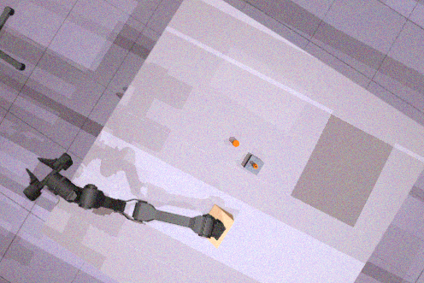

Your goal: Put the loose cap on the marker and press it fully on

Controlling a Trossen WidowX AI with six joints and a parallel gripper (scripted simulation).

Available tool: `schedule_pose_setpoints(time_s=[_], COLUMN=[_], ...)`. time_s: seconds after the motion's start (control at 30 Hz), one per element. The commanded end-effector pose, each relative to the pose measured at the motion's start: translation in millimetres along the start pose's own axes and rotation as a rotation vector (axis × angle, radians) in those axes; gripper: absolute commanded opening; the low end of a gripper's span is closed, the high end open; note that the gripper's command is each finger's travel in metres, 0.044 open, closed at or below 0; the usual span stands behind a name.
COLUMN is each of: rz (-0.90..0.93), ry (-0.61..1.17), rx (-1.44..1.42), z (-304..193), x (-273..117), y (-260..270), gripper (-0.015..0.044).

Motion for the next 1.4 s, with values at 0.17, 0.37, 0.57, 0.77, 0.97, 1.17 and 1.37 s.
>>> schedule_pose_setpoints(time_s=[0.17,0.37,0.57,0.77,0.97,1.17,1.37], rz=[-0.09,-0.089,-0.049,0.011,0.135,0.248,0.381], ry=[0.318,0.517,0.733,0.942,1.138,1.249,1.333], rx=[0.077,0.112,0.161,0.22,0.327,0.433,0.542], z=[-93,-154,-220,-272,-311,-328,-334], x=[-44,-81,-135,-197,-256,-295,-331], y=[-12,-8,13,48,97,145,194], gripper=[0.0238,0.0238,0.0238,0.0238,0.0238,0.0238,0.0238])
Point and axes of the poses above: the point midway between the two fingers, 35 mm back from their tips, its own x axis out along the fingers, its own y axis across the jaws, z = x × y, the point moved 4 cm from there along -x, back along the fingers, and after that the axes turned 8 degrees about -x, right-handed, at the moved point
